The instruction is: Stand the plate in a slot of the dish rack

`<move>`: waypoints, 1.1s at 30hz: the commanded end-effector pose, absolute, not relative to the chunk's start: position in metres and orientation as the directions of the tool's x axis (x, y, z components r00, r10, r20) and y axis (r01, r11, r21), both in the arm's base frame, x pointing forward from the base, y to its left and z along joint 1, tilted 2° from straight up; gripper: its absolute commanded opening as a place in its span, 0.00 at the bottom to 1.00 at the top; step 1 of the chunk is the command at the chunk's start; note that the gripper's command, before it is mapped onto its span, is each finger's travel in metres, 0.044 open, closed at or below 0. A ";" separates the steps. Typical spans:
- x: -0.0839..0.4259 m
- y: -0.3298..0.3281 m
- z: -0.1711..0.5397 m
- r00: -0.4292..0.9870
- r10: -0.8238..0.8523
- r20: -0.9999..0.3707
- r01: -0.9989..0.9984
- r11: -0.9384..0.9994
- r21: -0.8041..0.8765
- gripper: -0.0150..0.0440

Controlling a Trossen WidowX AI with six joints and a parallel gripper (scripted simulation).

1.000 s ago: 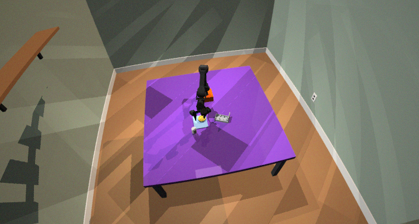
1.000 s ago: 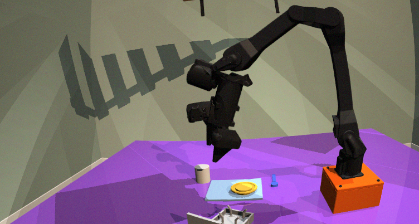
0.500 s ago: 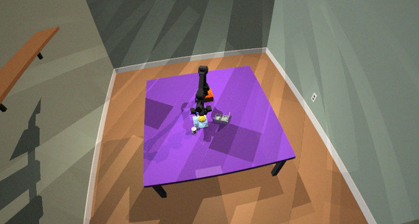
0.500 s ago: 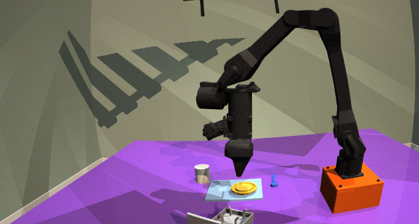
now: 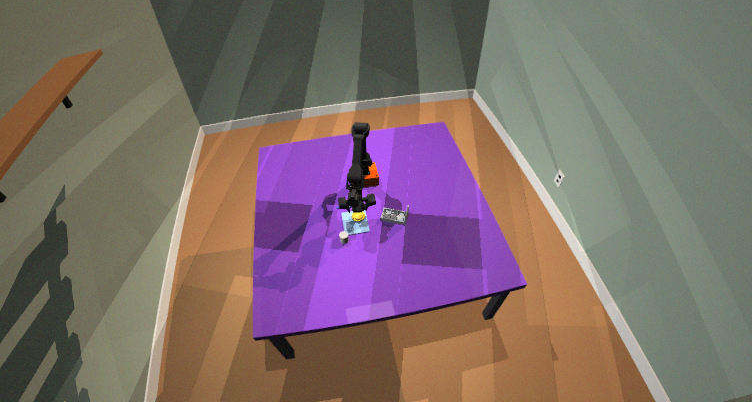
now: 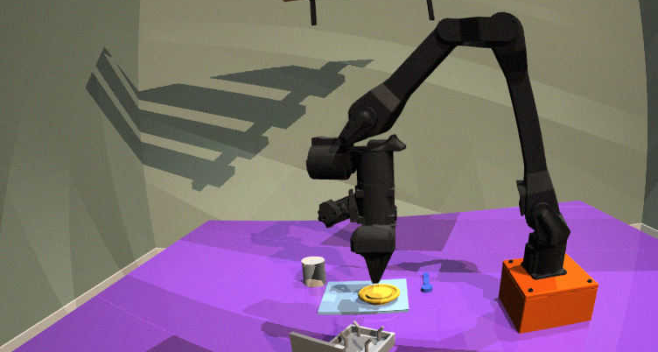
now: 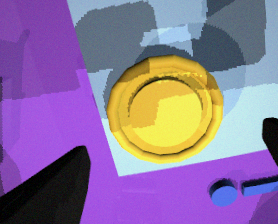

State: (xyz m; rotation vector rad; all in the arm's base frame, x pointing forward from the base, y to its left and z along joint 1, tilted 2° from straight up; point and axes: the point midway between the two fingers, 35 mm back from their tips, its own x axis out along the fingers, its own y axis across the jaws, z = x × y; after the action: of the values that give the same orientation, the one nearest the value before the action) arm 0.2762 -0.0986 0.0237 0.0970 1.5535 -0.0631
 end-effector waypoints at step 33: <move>0.274 -0.096 -0.028 0.006 0.028 -1.000 0.108 0.994 0.028 0.92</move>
State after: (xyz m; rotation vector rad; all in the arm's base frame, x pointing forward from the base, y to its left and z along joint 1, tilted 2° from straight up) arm 0.2758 -0.0975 -0.0255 0.0990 1.5594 -0.0618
